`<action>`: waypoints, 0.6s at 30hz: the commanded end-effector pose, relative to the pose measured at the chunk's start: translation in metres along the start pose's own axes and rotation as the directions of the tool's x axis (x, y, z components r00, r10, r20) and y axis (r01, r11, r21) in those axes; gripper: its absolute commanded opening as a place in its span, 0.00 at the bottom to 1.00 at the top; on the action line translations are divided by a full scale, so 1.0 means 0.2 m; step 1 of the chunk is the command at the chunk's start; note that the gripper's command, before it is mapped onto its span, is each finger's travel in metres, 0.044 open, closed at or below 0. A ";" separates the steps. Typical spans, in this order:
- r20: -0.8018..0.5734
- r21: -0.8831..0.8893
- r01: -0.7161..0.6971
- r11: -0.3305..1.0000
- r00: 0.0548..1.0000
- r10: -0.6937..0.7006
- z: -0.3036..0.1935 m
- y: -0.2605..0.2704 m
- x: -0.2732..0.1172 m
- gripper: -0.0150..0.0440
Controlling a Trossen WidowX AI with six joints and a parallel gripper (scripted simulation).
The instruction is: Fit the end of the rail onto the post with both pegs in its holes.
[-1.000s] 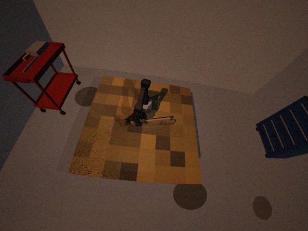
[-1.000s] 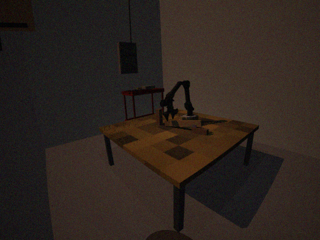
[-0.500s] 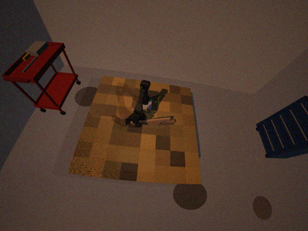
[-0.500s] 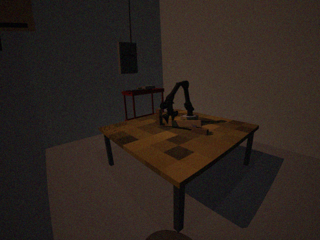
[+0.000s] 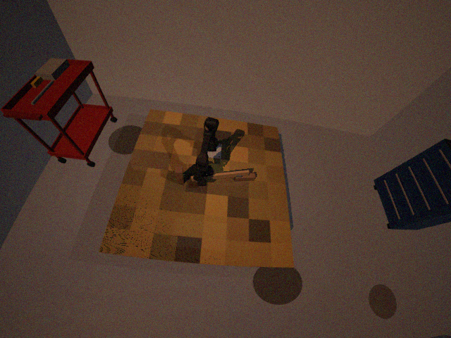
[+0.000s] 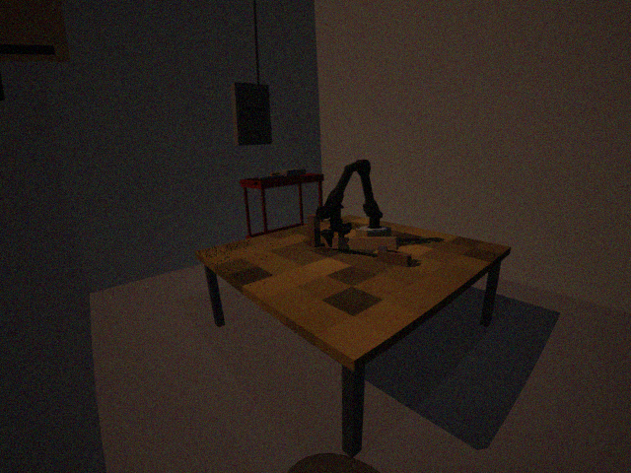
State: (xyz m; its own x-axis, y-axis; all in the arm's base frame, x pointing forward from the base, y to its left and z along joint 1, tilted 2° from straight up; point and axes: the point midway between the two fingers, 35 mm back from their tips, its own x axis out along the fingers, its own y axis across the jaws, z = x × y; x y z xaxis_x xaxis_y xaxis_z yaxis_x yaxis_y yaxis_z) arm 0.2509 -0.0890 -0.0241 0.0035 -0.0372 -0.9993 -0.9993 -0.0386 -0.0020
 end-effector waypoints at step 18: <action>0.006 -0.007 -0.004 1.000 1.000 0.004 0.01 0.01 0.03 0.35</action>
State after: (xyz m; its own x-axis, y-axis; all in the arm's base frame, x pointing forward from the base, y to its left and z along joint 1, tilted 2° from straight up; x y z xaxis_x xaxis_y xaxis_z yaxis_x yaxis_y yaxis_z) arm 0.2490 -0.0884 -0.0296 -0.0023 -0.0352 -0.9994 -0.9992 -0.0386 0.0037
